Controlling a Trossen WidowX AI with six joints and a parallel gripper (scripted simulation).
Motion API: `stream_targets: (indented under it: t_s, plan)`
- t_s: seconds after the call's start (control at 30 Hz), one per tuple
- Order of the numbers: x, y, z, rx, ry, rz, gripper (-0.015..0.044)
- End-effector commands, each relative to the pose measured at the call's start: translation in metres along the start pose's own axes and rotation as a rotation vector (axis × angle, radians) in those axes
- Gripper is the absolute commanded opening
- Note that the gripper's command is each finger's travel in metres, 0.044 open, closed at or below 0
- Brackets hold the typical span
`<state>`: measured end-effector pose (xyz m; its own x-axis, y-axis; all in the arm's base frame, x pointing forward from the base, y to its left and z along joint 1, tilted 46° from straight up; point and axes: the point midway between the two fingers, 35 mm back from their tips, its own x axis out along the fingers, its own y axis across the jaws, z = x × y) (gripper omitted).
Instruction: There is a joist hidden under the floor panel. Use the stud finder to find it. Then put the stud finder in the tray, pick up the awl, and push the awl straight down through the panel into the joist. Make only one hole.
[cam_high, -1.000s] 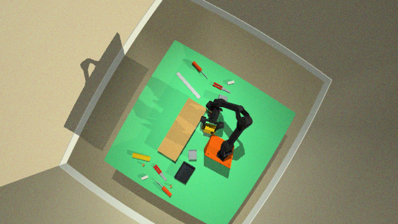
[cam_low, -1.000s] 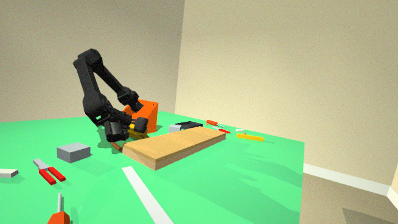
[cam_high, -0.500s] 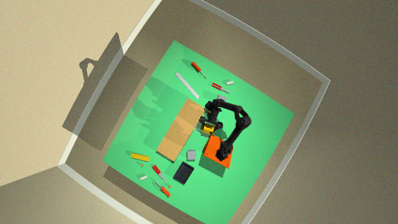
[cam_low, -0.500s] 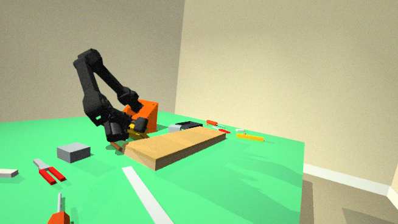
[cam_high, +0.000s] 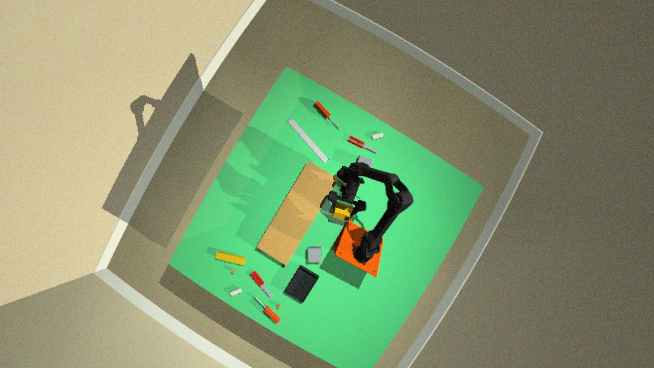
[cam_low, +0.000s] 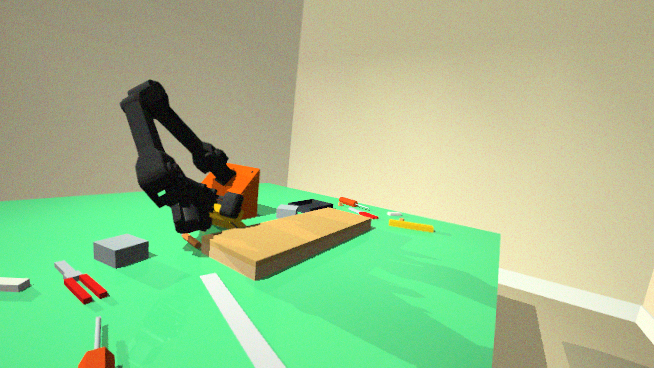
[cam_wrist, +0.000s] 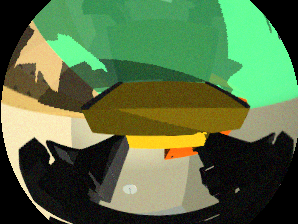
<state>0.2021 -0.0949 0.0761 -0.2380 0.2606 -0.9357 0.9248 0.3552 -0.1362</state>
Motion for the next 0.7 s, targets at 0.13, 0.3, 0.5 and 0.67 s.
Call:
stream_targets:
  t_s: [0.13, 0.3, 0.5, 0.67]
  plan:
    - [-0.0021, -0.0003, 0.0045, 0.007, -0.012, 0.002, 0.0378]
    - [-0.0029, -0.0002, 0.0051, 0.007, -0.012, 0.002, 0.0378]
    - [-0.0029, -0.0002, 0.0051, 0.007, -0.012, 0.002, 0.0378]
    - [-0.0029, -0.0002, 0.0051, 0.007, -0.012, 0.002, 0.0378]
